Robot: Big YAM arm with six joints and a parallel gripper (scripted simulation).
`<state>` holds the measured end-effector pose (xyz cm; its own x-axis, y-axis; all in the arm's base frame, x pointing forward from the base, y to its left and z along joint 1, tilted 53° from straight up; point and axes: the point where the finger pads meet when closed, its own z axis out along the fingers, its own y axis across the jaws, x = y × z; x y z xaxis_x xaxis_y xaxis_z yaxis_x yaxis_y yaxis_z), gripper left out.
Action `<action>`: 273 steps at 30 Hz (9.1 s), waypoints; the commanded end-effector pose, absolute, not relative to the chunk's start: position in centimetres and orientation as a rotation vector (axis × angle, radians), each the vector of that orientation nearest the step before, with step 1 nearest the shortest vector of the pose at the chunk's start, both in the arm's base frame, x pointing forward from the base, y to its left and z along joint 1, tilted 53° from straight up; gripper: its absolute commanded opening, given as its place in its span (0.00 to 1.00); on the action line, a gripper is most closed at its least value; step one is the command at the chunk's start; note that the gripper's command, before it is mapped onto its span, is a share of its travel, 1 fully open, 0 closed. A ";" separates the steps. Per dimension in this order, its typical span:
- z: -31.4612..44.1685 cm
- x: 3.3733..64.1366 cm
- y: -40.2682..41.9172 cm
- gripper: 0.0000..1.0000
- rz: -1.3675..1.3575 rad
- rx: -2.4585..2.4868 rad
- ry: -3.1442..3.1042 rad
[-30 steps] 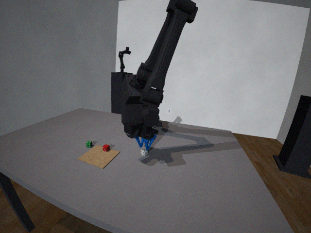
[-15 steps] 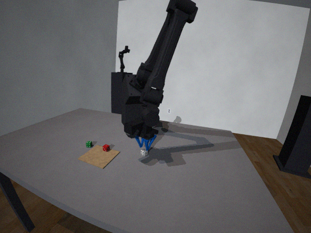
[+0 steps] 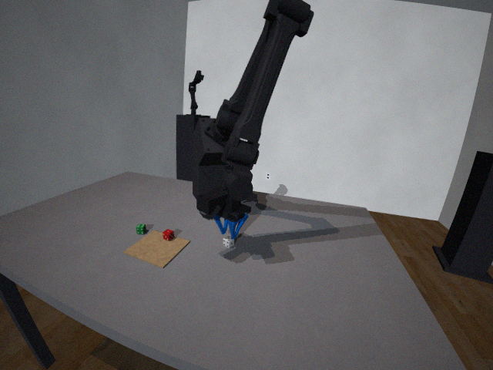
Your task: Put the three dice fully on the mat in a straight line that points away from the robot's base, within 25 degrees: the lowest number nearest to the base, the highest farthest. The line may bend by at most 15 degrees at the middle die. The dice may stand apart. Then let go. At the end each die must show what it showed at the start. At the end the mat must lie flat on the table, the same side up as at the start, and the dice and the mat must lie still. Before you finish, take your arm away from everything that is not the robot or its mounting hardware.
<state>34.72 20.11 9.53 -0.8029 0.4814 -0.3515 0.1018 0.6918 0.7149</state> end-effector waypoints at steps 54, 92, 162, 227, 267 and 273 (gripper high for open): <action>8.9 34.4 20.2 0.39 0.959 0.456 2.384; 7.3 36.6 21.8 0.39 0.960 0.457 2.376; 7.9 35.8 20.6 0.20 0.951 0.457 2.373; 10.3 42.0 -2.1 0.20 0.802 0.115 2.333; 3.4 47.4 3.6 0.20 0.829 0.139 2.356; 3.8 47.4 3.6 0.20 0.829 0.136 2.351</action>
<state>47.02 4.16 3.49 -0.8033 0.2754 -0.5280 -0.1170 0.7963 0.5934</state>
